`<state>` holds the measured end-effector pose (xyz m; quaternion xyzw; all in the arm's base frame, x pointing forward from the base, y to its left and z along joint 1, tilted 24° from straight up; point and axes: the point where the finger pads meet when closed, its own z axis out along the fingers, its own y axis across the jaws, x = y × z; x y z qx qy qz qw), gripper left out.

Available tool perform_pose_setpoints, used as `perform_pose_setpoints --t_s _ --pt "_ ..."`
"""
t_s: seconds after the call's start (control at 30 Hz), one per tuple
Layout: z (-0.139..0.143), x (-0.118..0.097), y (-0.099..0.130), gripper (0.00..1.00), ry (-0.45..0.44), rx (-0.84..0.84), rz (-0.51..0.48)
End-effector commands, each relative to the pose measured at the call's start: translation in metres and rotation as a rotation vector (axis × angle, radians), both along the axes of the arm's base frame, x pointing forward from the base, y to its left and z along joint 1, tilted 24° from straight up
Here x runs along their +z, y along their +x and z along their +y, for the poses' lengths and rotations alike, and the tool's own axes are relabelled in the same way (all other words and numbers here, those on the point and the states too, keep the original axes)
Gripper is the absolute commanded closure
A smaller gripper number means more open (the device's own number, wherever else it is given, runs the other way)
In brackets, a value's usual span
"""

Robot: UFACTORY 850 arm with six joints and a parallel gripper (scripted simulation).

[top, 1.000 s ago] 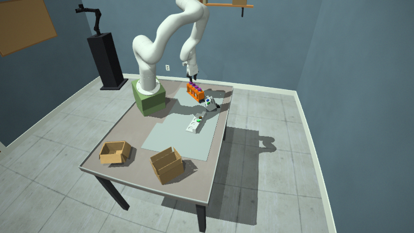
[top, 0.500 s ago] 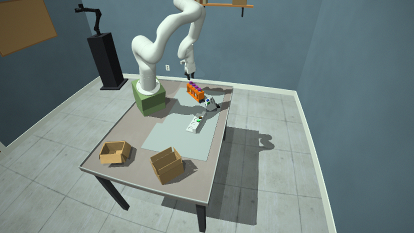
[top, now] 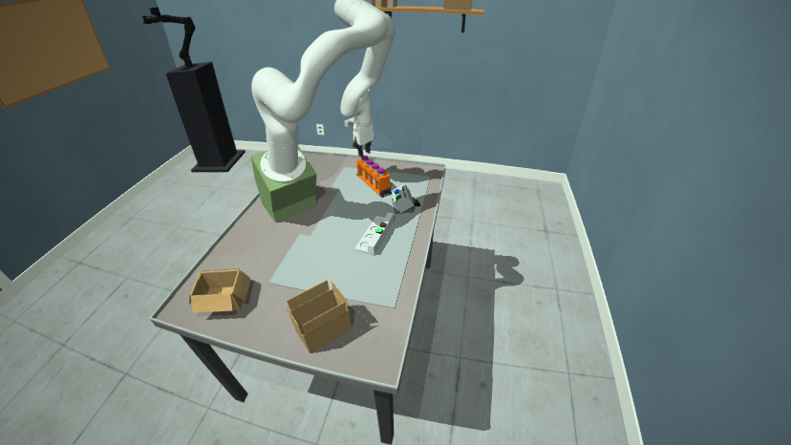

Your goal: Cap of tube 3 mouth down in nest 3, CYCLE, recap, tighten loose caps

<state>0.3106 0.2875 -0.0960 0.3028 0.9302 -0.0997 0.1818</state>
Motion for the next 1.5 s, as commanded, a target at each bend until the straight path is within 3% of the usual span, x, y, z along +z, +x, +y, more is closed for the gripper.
perform_pose_setpoints --t_s 0.0,1.33,1.37,1.47 --pt "-0.0032 -0.0132 0.0047 0.54 0.003 0.001 -0.002" --pt "-0.0063 -0.0223 0.0073 0.54 0.003 0.001 -0.002" --pt "-0.0063 -0.0223 0.0073 1.0 0.003 0.001 -0.002" --pt "-0.0063 -0.0224 0.0073 1.0 0.003 0.001 -0.002"
